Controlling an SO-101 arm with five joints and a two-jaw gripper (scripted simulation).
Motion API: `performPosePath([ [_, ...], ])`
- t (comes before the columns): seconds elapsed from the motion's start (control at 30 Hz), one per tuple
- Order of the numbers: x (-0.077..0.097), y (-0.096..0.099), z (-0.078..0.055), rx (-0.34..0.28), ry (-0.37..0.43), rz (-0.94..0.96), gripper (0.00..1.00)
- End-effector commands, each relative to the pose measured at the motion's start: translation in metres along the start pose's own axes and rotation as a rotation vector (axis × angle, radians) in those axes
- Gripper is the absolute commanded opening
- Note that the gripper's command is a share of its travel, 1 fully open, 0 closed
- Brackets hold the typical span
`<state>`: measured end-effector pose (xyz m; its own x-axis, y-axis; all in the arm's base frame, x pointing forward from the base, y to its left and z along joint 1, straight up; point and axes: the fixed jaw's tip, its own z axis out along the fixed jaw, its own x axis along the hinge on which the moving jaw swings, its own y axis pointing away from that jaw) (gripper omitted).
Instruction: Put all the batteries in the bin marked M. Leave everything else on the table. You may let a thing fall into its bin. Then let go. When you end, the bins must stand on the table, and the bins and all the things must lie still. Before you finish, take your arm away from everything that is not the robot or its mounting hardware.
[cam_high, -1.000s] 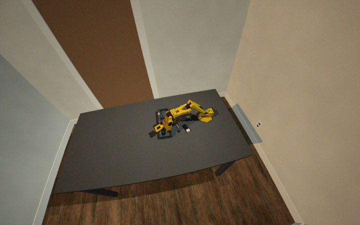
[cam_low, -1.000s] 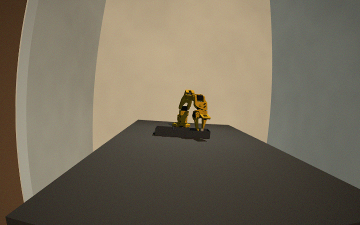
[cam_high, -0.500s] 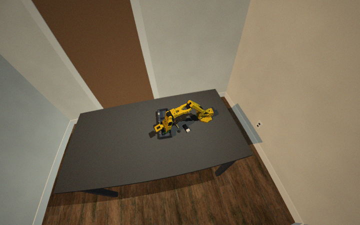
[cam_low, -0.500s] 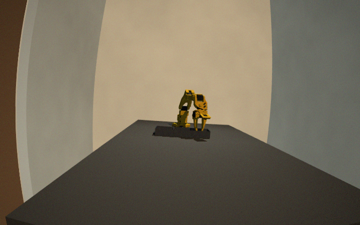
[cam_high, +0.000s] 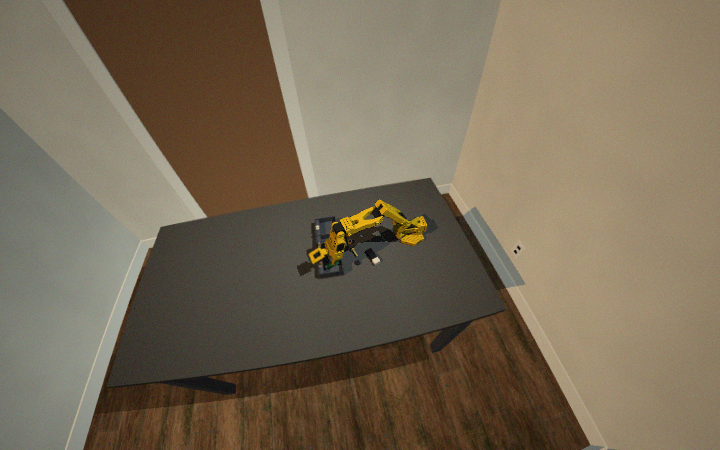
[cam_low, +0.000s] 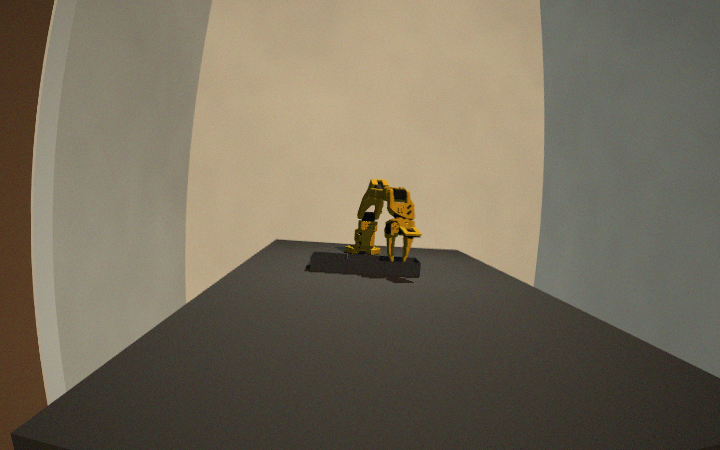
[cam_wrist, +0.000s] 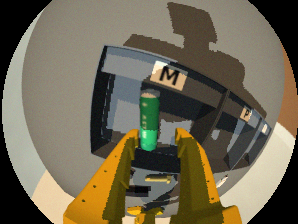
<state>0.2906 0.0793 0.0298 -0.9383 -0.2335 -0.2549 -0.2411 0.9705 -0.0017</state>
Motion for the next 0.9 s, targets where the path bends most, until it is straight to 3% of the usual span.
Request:
performPosePath([
  [0.0,-0.014,0.002,-0.026,-0.003,-0.085,0.001,0.16],
  [0.5,-0.013,0.002,-0.061,-0.003,-0.085,0.001,0.16],
  [0.87,-0.012,0.002,-0.065,-0.003,-0.085,0.001,0.16],
])
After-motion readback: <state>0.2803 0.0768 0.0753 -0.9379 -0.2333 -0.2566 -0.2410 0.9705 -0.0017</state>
